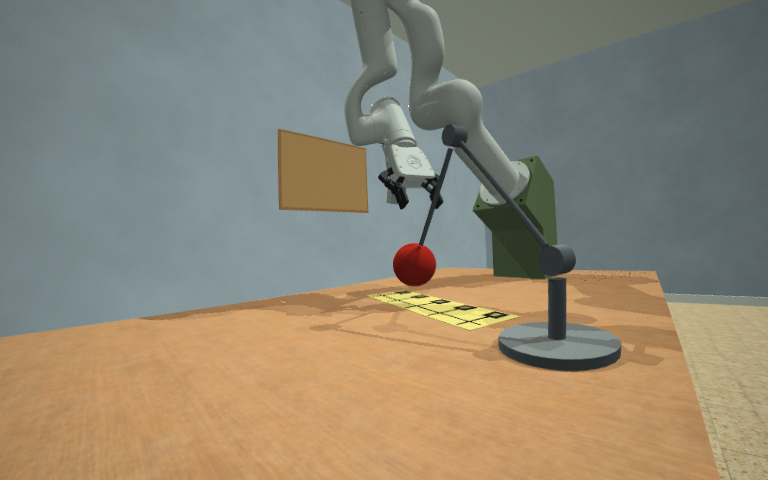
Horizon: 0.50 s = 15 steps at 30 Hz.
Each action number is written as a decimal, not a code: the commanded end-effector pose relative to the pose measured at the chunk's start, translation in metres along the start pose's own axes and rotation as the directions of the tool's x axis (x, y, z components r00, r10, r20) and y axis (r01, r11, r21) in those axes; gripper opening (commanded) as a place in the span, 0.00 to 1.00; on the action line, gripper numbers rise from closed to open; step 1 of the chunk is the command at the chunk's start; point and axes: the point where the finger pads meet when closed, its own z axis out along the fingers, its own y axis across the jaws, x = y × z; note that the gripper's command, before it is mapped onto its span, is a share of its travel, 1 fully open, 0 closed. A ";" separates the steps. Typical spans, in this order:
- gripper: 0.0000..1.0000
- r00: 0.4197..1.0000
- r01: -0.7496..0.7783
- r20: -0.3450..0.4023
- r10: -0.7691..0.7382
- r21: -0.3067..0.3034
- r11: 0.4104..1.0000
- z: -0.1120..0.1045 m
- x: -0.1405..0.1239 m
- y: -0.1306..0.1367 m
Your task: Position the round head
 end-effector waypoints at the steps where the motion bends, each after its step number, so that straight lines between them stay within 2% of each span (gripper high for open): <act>1: 1.00 1.000 0.001 -0.008 -0.001 0.005 1.000 0.014 0.000 -0.001; 15: 1.00 1.000 0.000 -0.015 0.000 0.001 1.000 0.038 0.000 -0.001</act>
